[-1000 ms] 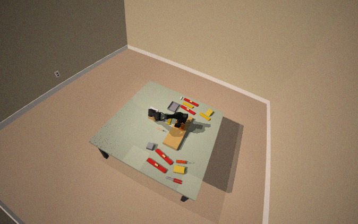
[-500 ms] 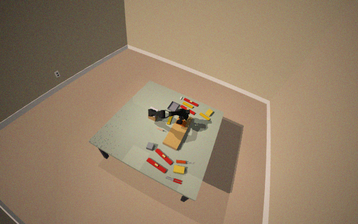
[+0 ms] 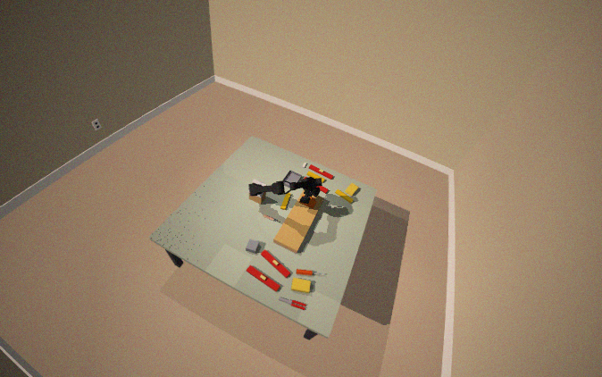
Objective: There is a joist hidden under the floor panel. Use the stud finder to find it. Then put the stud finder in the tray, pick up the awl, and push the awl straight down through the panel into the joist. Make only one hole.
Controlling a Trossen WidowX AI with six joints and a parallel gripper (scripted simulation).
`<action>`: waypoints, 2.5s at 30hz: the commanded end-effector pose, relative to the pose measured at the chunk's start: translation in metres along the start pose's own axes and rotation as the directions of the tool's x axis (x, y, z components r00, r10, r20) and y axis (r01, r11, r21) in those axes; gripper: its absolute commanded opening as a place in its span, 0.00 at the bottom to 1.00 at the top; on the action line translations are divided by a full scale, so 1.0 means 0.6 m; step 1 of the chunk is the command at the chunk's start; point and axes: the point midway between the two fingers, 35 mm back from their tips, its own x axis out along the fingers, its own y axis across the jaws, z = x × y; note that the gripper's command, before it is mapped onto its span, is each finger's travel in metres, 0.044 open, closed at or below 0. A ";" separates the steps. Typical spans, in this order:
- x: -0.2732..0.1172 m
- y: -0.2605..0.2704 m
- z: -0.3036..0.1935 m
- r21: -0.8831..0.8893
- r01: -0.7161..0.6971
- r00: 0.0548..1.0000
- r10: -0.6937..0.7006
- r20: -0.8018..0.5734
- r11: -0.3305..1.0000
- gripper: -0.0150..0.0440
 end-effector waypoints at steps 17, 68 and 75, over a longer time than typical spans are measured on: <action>-0.002 0.077 0.000 -0.001 -0.004 1.000 0.004 0.002 1.000 0.25; 0.003 -0.208 -0.001 -0.001 0.002 1.000 -0.002 -0.005 1.000 0.25; 0.003 -0.253 -0.001 -0.002 0.003 1.000 -0.003 -0.005 1.000 0.25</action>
